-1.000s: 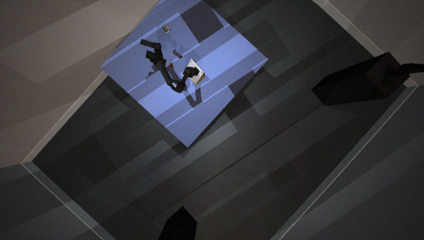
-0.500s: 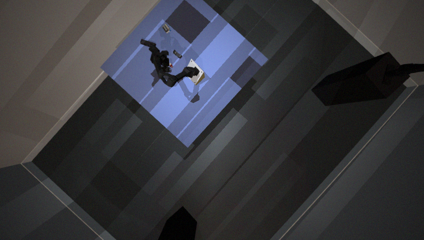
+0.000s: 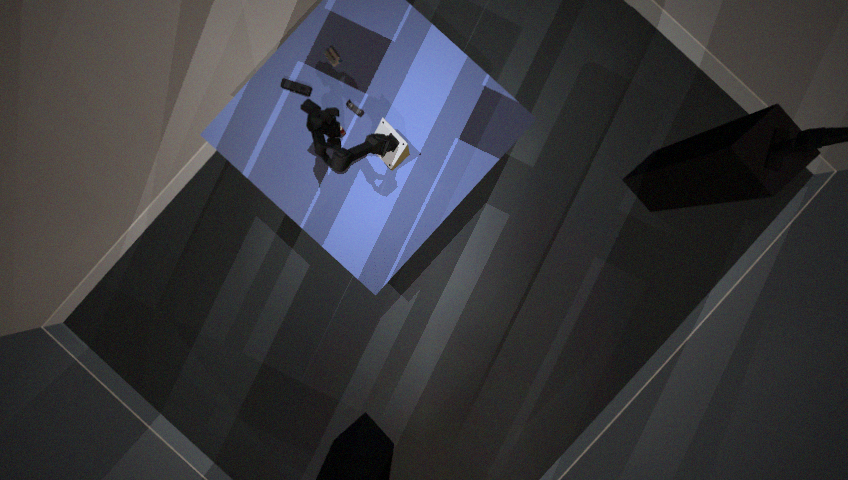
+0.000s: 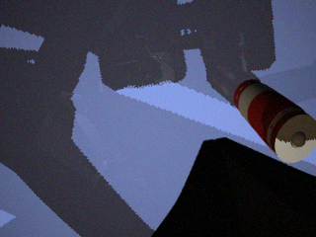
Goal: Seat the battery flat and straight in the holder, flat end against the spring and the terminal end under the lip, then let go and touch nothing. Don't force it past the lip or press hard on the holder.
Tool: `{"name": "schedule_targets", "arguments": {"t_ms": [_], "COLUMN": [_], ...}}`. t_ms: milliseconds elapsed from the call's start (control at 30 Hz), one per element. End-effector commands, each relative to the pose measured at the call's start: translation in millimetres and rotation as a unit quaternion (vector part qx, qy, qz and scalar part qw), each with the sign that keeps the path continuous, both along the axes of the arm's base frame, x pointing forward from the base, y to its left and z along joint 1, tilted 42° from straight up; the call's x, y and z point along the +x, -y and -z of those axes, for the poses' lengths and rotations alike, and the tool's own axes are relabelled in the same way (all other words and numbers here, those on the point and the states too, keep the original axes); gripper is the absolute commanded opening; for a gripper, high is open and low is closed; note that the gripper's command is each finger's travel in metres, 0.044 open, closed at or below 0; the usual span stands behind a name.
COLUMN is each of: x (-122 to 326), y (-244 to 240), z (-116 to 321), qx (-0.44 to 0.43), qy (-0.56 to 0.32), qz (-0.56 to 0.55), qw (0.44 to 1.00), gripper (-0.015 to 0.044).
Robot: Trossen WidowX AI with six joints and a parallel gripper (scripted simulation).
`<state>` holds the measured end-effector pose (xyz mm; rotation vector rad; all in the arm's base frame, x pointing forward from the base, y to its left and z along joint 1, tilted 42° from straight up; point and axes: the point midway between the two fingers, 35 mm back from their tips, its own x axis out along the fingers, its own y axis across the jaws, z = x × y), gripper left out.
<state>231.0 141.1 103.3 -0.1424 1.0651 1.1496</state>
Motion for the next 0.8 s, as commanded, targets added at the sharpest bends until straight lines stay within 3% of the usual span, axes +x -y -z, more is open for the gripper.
{"name": "schedule_targets", "arguments": {"t_ms": [0,767], "x": [-5.6,16.9], "y": [-17.0,-6.5], "z": [22.5,33.6], "qx": [0.000,-0.002], "qy": [-0.010,-0.010], "qz": [0.002,0.002], "qw": [1.000,1.000], "gripper": [0.0000,0.0000]}}
